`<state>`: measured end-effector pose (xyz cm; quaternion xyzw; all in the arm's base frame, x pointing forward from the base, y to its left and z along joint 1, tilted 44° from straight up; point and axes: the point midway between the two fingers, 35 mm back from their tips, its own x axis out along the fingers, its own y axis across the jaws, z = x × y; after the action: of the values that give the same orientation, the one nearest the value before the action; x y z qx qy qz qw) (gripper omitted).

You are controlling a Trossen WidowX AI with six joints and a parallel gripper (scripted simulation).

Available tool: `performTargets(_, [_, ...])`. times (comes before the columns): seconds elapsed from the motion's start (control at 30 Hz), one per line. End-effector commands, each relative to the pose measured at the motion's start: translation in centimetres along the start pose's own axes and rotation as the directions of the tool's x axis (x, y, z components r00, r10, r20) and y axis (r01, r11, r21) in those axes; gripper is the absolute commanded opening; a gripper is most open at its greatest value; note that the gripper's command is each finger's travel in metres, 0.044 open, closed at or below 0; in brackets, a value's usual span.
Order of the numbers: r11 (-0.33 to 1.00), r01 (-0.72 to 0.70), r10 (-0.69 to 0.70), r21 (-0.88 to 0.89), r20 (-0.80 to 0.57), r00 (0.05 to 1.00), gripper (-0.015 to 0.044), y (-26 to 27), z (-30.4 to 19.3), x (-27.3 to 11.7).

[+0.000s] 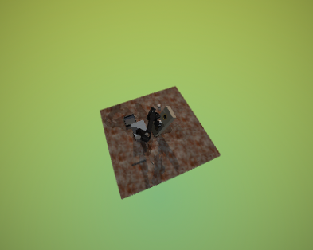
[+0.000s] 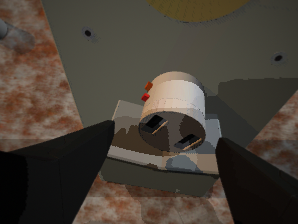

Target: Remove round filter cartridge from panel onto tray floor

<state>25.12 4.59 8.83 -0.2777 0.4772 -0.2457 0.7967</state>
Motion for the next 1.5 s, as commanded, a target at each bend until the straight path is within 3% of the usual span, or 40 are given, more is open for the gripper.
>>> performTargets(0.0, [1.000,0.004,-0.004,-0.004,-0.003,1.000,0.0305,-0.1,-0.1,0.7])
performTargets(0.5, [1.000,0.009,-0.009,-0.003,0.000,1.000,0.0305,-0.3,-0.2,2.9])
performTargets(1.07, [1.000,0.003,-0.003,0.001,0.001,1.000,0.0191,-0.2,0.0,2.5])
performTargets(1.3, [1.000,0.005,-0.005,0.001,0.002,1.000,0.0008,-0.2,0.8,2.1])
performTargets(1.47, [1.000,0.007,-0.007,0.000,0.004,1.000,0.0000,-0.2,2.2,1.5])
